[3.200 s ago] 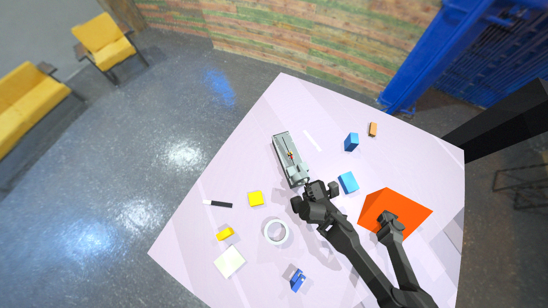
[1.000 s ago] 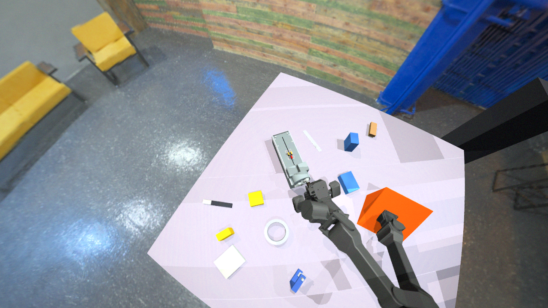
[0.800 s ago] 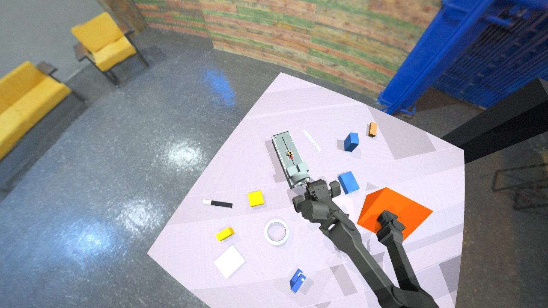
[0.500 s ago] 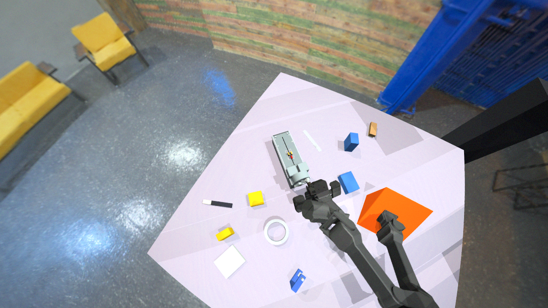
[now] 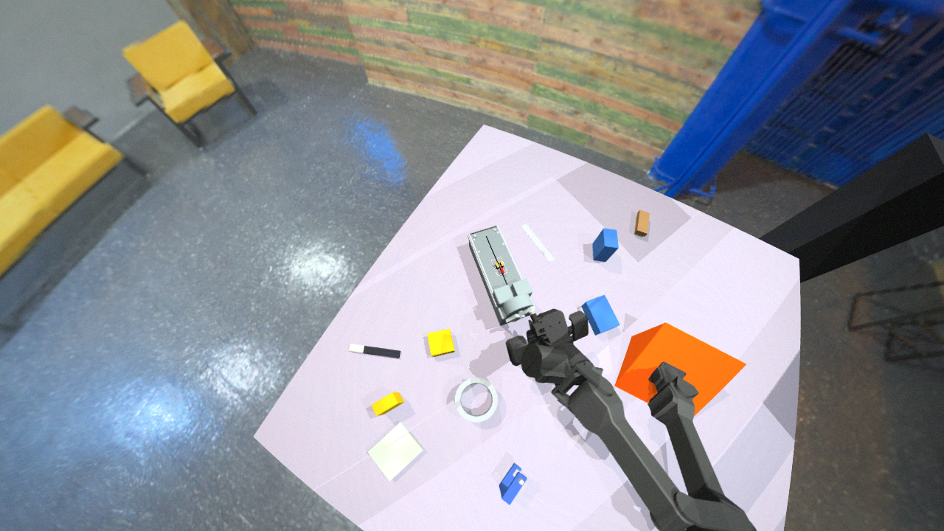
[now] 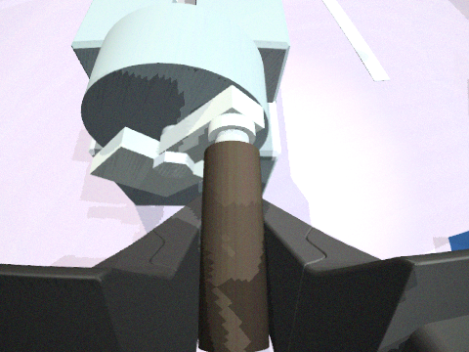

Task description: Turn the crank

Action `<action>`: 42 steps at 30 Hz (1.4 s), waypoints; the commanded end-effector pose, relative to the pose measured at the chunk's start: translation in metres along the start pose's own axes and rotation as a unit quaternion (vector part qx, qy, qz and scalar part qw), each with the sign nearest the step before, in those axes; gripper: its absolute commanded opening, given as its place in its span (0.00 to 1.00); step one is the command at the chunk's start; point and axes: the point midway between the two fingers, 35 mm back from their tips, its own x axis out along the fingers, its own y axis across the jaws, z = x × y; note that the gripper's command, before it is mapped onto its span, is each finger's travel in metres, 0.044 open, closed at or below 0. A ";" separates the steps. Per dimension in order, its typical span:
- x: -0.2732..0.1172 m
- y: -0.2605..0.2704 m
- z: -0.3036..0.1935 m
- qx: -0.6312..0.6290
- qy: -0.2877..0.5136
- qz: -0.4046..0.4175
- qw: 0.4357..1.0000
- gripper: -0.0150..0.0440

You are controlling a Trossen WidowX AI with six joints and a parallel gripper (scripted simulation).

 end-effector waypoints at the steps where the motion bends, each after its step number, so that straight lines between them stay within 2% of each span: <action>1: 0.005 -0.007 -0.005 0.002 0.004 -0.009 1.000 0.25; 42: 0.022 -0.007 -0.022 0.003 0.004 -0.008 1.000 0.25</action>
